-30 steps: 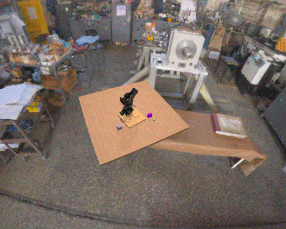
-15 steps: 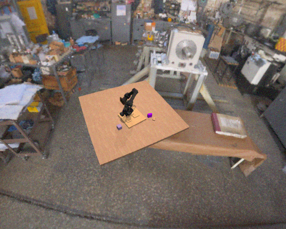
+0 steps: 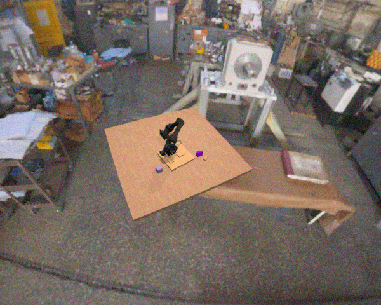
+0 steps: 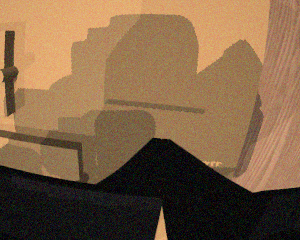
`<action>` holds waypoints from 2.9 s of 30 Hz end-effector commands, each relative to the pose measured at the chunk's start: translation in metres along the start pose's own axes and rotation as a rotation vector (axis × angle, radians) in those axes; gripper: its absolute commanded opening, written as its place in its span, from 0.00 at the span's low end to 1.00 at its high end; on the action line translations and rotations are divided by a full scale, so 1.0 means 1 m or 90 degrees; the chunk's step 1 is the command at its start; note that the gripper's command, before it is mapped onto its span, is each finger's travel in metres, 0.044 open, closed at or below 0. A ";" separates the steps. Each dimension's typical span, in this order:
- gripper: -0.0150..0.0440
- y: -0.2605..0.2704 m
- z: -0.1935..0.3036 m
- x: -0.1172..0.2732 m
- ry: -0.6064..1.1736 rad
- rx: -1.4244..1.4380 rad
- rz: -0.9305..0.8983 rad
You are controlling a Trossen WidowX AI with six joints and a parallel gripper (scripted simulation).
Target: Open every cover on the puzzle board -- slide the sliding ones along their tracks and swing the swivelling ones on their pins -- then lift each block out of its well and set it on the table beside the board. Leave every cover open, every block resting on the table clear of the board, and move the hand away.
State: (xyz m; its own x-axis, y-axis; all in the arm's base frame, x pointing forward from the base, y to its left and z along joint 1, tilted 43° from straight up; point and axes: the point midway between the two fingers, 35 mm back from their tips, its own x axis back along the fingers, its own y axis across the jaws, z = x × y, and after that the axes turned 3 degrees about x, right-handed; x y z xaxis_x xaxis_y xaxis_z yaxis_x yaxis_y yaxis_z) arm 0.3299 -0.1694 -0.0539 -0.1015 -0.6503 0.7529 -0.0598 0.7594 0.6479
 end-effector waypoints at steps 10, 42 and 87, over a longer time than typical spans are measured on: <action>0.25 0.001 0.000 -0.014 -0.002 -0.003 -0.003; 0.25 -0.001 -0.016 -0.025 -0.003 -0.003 -0.003; 0.25 -0.004 -0.061 -0.024 -0.005 -0.001 -0.003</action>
State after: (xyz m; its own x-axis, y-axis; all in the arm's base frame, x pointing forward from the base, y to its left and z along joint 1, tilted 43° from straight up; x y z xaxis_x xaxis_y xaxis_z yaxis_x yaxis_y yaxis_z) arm 0.3894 -0.1583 -0.0677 -0.1053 -0.6499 0.7527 -0.0624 0.7597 0.6472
